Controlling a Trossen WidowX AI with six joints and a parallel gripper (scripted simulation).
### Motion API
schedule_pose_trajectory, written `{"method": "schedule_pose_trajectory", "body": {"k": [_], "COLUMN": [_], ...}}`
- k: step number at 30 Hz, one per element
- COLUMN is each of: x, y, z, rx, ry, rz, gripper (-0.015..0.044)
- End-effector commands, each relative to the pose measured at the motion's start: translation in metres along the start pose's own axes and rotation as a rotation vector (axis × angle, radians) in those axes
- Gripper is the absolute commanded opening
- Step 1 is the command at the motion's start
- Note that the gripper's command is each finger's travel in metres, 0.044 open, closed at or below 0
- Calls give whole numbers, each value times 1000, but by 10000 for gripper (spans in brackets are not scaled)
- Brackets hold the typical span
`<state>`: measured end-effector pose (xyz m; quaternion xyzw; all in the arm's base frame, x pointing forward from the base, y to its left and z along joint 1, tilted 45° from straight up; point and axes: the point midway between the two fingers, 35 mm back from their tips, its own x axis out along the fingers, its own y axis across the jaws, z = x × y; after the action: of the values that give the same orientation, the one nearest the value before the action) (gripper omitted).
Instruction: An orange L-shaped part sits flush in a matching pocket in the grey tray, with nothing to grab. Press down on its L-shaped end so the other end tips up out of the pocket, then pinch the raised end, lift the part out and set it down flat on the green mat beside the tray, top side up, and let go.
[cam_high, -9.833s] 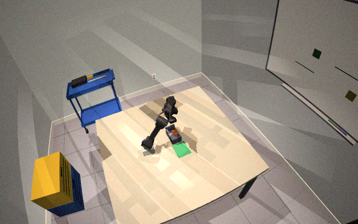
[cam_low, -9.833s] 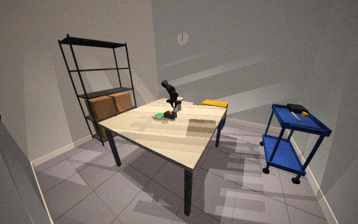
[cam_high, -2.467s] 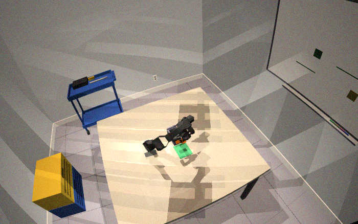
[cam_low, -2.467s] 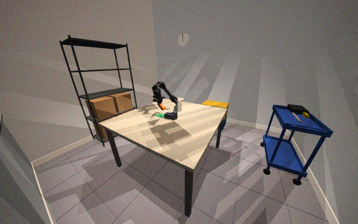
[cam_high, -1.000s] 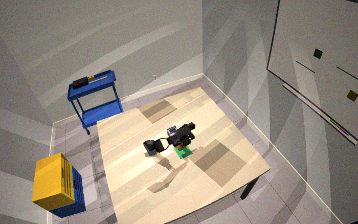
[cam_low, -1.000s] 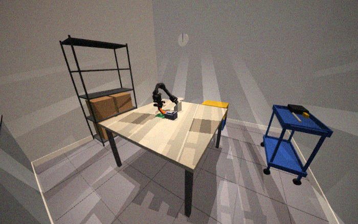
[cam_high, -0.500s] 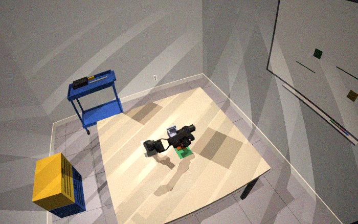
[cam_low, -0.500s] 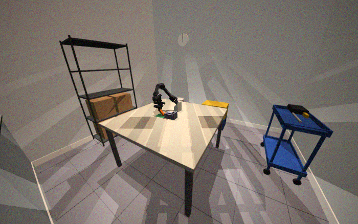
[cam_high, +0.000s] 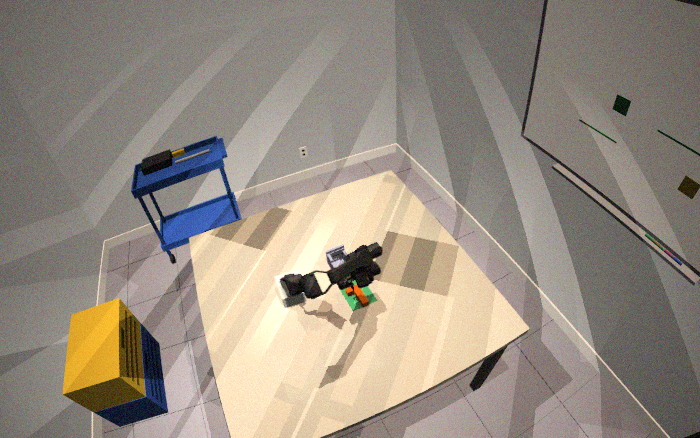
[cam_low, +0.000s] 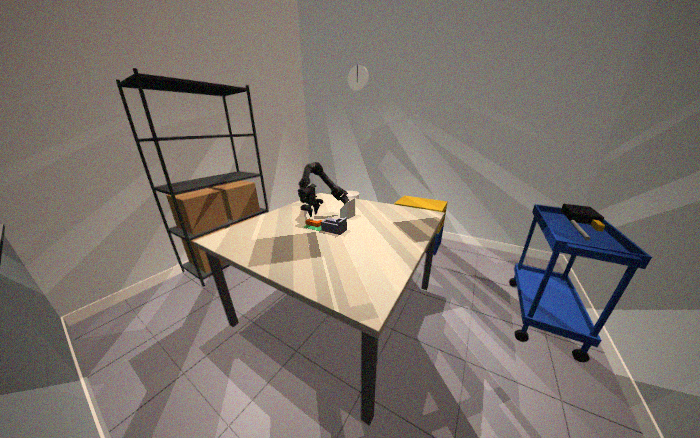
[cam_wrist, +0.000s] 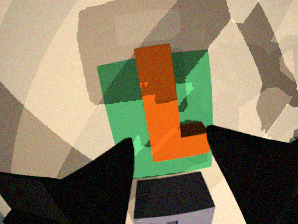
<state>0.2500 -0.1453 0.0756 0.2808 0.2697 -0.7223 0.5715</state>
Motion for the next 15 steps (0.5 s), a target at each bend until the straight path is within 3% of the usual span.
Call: {"method": "schedule_pose_trajectory", "body": {"k": [1,3,7,15], "x": [-19,-42,-83,-81], "y": [4,5,1,3], "z": [-1,-2,-1,-2], "rx": [4,2,0,-7], "ry": [5,7,3,2], "rz": [8,8,7,16], "gripper": [341,394,400,400]}}
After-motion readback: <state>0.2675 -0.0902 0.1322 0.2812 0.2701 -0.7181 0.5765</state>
